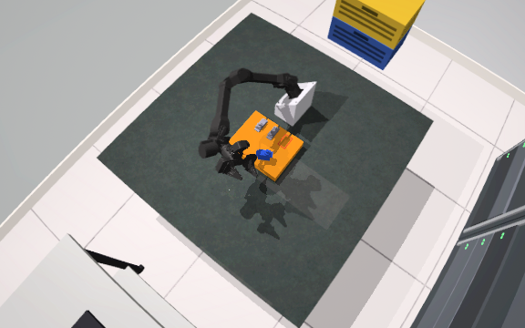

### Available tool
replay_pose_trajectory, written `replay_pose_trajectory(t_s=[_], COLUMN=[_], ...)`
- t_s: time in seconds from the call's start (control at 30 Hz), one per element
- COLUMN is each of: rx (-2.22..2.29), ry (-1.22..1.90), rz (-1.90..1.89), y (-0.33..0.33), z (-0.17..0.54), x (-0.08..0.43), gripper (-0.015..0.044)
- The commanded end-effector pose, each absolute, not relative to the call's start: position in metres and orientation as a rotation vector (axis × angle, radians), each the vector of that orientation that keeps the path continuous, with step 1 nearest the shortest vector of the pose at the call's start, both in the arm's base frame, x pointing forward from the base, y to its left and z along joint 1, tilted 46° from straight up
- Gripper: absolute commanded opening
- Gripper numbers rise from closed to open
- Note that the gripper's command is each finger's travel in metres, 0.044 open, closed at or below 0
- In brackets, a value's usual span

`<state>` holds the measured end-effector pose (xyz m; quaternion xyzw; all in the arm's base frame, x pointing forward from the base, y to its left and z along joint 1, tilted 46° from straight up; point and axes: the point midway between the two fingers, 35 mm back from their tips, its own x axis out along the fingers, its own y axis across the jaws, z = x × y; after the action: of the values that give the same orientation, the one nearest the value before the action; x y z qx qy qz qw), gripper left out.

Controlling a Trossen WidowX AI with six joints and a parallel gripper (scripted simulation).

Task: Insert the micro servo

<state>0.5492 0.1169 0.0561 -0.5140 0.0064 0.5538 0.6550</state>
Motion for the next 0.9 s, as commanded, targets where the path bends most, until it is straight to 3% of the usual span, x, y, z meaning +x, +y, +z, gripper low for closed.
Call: replay_pose_trajectory(t_s=[0.0, 0.87], rx=[-1.166, -1.359], ry=[0.021, 0.922], rz=[1.256, 1.291], y=[0.117, 0.073], z=[0.055, -0.038], x=[0.549, 0.456], gripper=[0.0426, 0.044])
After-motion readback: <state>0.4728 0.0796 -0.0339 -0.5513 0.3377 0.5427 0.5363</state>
